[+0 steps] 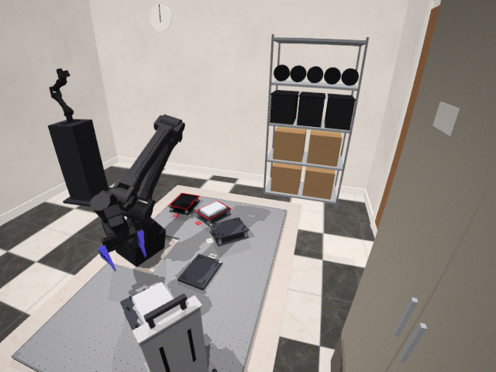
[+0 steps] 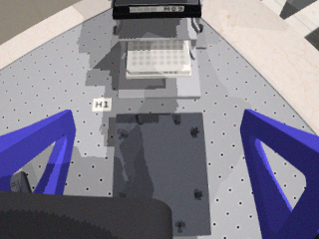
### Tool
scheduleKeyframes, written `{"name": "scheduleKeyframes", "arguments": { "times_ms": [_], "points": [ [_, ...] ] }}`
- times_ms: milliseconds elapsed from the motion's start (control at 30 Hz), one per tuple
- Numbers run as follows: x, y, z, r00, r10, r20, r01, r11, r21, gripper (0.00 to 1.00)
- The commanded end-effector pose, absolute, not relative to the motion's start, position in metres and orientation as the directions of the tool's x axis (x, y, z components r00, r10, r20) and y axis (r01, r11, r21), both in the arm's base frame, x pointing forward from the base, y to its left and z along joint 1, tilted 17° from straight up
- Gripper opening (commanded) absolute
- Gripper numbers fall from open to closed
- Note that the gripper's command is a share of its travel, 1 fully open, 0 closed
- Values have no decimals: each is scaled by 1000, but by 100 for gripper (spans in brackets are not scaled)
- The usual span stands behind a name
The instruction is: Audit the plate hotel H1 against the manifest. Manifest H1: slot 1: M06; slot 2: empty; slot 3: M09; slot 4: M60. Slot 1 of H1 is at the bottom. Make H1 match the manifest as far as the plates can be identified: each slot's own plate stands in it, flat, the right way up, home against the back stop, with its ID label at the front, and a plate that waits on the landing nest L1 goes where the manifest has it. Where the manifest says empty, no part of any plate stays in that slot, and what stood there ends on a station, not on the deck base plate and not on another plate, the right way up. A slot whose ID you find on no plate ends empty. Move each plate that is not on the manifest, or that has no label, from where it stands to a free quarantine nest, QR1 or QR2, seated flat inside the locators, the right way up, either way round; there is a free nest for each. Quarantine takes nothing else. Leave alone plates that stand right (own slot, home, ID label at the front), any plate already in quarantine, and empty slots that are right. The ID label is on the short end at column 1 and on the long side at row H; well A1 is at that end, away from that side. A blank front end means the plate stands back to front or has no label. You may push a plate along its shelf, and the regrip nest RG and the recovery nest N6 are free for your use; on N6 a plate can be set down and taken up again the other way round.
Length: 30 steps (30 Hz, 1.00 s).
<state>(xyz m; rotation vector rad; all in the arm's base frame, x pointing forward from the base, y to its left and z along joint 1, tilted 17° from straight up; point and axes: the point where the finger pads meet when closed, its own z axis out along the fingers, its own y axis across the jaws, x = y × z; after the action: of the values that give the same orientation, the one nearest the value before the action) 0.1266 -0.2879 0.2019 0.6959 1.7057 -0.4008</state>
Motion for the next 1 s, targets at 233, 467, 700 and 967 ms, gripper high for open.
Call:
{"name": "scheduleKeyframes", "arguments": {
  "times_ms": [233,467,700,967],
  "points": [
    [117,-295,272,-147,134,-980,641,767,9,100],
    [112,-290,294,-149,133,-980,642,767,7,100],
    [115,-288,276,-142,166,-976,637,770,39,100],
    [115,-288,276,-142,166,-976,637,770,39,100]
  ]
}}
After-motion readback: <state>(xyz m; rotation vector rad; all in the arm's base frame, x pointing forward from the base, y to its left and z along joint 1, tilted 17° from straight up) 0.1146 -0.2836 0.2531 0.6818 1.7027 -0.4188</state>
